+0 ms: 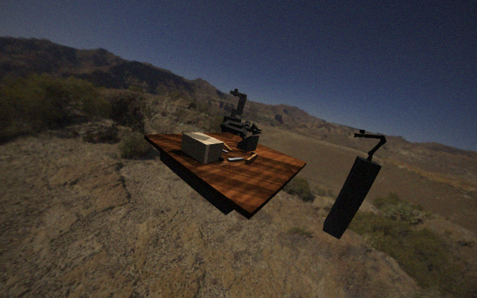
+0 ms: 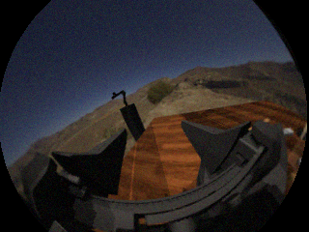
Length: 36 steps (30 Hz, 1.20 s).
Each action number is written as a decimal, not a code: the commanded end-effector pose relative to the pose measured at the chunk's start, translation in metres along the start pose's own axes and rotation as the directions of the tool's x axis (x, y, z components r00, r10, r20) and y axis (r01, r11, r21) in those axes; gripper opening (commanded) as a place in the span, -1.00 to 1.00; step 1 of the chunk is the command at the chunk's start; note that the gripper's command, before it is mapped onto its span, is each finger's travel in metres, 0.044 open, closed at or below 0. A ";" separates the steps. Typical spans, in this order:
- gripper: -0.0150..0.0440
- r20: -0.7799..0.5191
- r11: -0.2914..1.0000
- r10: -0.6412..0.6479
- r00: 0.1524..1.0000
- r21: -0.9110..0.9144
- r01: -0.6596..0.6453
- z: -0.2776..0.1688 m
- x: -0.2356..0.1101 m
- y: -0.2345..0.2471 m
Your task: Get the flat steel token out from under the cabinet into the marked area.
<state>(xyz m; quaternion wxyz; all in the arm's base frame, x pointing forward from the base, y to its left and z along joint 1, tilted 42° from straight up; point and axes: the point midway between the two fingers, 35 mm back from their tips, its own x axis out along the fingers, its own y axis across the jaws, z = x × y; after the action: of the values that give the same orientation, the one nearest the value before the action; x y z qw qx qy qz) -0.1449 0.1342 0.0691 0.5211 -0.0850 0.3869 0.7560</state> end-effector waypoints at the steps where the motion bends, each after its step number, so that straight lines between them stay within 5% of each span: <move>1: 0.78 0.000 1.000 0.000 1.000 0.000 0.000 0.000 0.000 0.000; 11: -0.08 0.006 1.000 -0.017 1.000 -0.003 0.017 0.003 0.000 -0.002; 24: -0.08 0.075 0.955 -0.297 0.952 0.017 0.297 0.056 0.000 -0.040; 36: -0.08 0.106 0.816 -0.577 0.810 0.104 0.568 0.105 -0.017 -0.091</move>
<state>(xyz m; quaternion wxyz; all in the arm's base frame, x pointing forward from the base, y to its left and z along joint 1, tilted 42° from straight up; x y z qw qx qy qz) -0.0514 0.2000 0.0986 0.7217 -0.1222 0.3395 0.5907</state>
